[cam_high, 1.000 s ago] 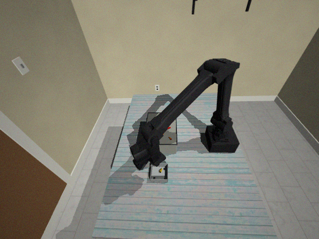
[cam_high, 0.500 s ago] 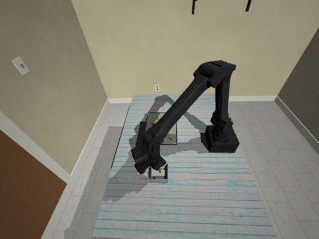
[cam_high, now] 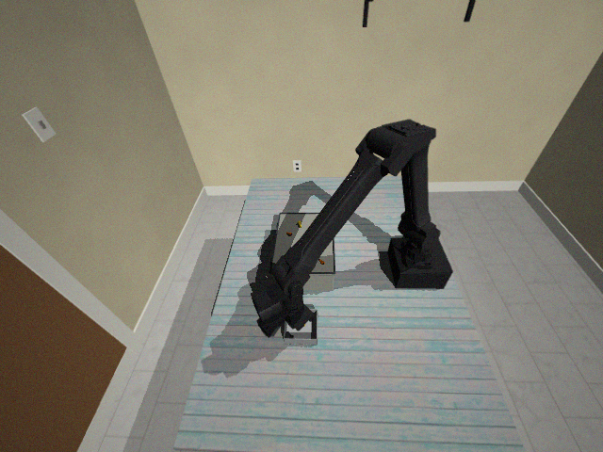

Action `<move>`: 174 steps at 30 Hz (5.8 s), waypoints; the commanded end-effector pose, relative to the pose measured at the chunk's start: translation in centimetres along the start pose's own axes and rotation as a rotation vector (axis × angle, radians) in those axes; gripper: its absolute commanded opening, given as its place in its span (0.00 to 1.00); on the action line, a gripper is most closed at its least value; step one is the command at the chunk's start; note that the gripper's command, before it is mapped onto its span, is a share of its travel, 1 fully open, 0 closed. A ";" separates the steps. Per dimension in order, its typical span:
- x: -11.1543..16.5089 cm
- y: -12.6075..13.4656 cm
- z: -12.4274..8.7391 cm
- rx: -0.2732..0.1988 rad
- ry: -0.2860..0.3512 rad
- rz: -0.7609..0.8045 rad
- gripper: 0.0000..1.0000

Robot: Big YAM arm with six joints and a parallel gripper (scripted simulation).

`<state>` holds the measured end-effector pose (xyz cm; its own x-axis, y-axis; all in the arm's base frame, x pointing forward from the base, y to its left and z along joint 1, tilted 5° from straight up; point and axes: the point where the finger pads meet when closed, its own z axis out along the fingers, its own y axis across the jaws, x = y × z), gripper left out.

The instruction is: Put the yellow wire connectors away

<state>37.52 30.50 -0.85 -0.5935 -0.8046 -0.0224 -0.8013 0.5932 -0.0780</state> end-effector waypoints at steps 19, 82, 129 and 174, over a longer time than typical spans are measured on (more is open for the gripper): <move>-0.1 -0.6 3.6 0.003 -0.007 0.002 0.09; -0.3 -0.7 4.8 0.005 -0.016 0.003 0.09; -0.8 -0.7 4.0 0.008 -0.030 0.002 0.28; -1.9 -0.7 0.4 0.014 -0.054 0.003 0.28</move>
<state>37.83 30.34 -3.51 -0.5932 -0.8045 -0.0304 -0.8008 0.5935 -0.0802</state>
